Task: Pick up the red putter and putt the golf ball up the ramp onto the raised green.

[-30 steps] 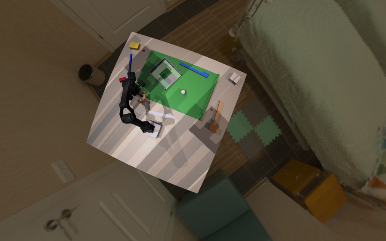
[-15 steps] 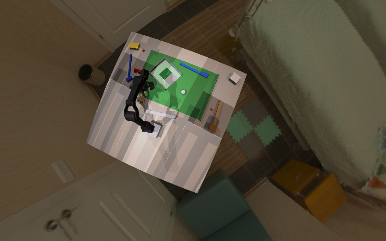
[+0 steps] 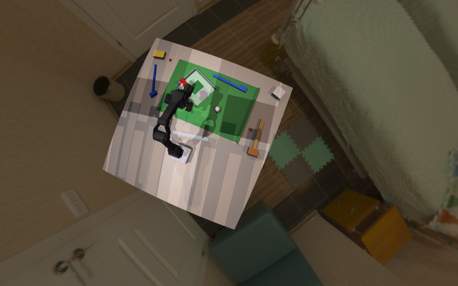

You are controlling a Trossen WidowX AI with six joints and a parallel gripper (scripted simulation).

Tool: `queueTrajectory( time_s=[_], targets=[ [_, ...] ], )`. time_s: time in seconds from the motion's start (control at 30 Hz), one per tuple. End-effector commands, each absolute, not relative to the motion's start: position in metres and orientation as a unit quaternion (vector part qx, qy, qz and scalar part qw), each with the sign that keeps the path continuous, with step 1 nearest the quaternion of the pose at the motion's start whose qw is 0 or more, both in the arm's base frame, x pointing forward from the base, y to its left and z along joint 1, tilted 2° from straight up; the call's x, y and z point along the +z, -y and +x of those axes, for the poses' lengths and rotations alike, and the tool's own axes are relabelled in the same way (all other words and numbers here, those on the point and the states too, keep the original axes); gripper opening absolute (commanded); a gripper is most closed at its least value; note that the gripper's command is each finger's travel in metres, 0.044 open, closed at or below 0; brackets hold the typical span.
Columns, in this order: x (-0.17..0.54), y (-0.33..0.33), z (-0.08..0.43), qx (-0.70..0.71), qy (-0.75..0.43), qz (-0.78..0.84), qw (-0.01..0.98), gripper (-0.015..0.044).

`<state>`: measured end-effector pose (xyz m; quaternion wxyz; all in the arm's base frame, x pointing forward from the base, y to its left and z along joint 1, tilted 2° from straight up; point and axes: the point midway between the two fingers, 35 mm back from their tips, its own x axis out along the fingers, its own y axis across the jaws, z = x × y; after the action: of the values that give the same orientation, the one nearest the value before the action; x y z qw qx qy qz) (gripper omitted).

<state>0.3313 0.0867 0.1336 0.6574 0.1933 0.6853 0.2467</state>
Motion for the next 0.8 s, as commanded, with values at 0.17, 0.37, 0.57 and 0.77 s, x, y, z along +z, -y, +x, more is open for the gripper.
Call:
queueTrajectory(
  time_s=[0.17, 0.37, 0.57, 0.77],
  targets=[
    [0.141, -0.050, 0.341, 0.194, -0.675, 0.297, 0.647, 0.0000],
    [0.149, -0.022, 0.345, 0.149, -0.663, 0.373, 0.632, 0.0000],
    [0.158, 0.005, 0.348, 0.104, -0.645, 0.455, 0.604, 0.0000],
    [0.169, 0.034, 0.351, 0.049, -0.619, 0.563, 0.545, 0.0000]
  ],
)
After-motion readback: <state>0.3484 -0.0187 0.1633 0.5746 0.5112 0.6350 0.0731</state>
